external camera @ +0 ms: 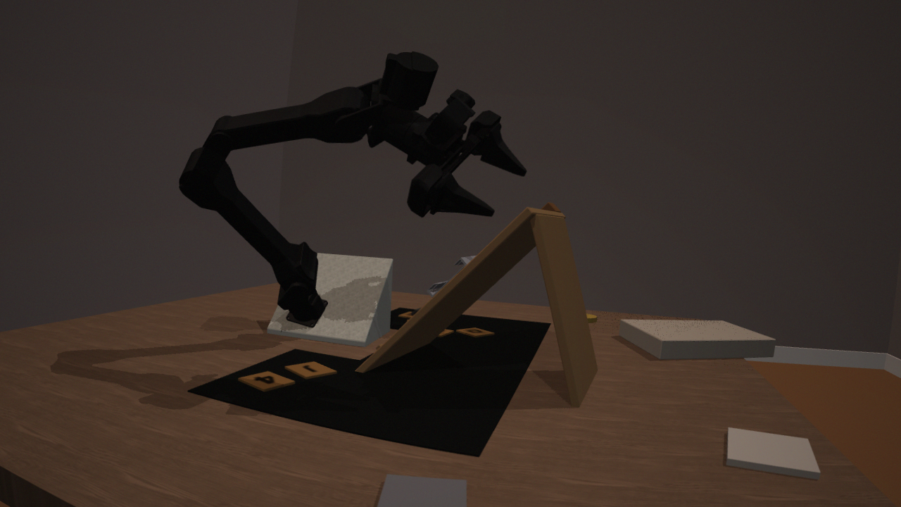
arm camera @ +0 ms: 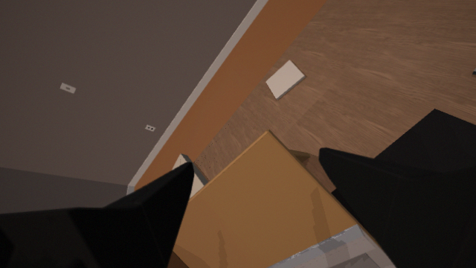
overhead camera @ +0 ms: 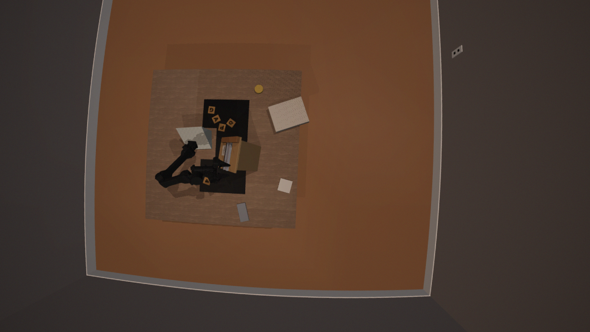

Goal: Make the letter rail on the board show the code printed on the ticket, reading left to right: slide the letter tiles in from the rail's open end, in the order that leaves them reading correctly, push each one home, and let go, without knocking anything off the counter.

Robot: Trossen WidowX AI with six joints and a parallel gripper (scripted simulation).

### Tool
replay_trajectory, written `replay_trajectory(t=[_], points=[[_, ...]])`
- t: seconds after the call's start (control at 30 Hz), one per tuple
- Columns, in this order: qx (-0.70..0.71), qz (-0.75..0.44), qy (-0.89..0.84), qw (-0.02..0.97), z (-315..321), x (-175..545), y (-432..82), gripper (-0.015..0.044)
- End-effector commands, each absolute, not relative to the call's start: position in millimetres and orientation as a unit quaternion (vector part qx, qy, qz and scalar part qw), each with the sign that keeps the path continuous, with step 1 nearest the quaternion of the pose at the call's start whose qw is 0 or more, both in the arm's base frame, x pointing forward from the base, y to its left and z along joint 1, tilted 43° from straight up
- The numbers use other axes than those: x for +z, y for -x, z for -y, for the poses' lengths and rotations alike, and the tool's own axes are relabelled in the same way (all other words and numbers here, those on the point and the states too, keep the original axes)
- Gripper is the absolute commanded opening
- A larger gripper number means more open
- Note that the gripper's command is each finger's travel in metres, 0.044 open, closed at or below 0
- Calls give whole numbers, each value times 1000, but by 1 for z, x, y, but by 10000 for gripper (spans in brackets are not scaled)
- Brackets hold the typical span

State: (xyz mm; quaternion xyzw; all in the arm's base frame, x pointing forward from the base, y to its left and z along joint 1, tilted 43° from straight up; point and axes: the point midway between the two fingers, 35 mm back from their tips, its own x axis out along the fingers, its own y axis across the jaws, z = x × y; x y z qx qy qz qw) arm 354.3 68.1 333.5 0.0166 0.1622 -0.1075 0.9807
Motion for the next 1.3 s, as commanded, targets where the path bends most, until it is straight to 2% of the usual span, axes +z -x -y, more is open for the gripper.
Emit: replay_trajectory(t=[0.0,0.13,0.37,0.63,1.27], points=[[-98,-211,6,973,-91,296,-337,440],[-101,-252,28,962,-102,263,-319,440],[-120,-332,144,925,-110,180,-247,440],[-120,-282,357,883,-77,136,-172,440],[-113,-270,382,877,-74,136,-168,440]])
